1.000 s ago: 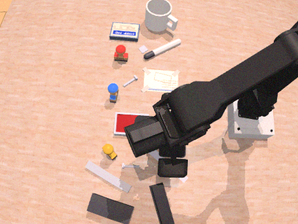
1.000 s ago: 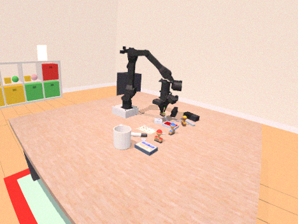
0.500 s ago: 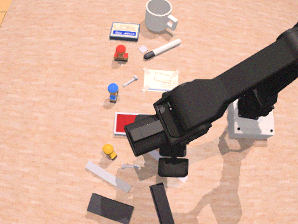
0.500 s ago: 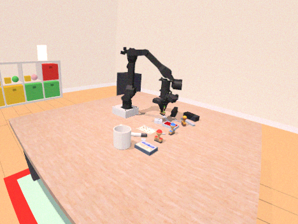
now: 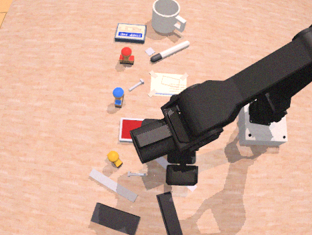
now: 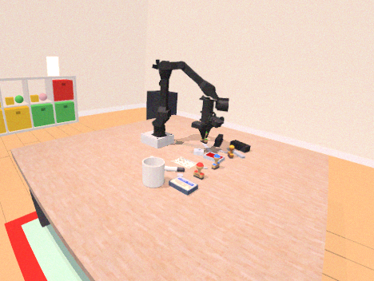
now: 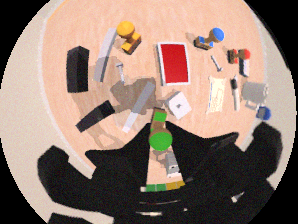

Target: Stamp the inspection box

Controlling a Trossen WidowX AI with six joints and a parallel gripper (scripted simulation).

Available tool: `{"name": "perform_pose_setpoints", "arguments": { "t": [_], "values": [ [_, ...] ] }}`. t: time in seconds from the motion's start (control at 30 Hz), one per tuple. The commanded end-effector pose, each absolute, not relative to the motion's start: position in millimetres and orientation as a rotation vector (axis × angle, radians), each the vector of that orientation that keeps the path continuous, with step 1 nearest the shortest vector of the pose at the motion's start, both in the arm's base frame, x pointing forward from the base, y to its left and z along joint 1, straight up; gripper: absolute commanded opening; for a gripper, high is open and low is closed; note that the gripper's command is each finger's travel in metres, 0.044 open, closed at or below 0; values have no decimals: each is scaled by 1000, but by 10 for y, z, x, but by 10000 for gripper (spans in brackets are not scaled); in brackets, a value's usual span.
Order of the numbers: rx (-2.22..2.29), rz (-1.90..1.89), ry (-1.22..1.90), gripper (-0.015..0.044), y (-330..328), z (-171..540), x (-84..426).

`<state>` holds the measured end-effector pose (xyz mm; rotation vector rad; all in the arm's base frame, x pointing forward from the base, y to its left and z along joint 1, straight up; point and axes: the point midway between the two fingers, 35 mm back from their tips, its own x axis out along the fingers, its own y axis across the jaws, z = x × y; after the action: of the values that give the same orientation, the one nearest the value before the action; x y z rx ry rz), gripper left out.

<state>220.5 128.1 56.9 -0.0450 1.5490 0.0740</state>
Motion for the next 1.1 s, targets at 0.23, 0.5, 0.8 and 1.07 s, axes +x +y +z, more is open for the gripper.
{"name": "perform_pose_setpoints", "arguments": {
  "t": [0.23, 0.5, 0.8, 1.07],
  "values": [
    [-45, 80, 1546, 0, 1287, 639, 2213],
    [-45, 80, 1546, 0, 1284, 678, 2209],
    [-45, 80, 1545, 0, 1280, 722, 2205],
    [-45, 80, 1545, 0, 1276, 761, 2200]
  ]
}}
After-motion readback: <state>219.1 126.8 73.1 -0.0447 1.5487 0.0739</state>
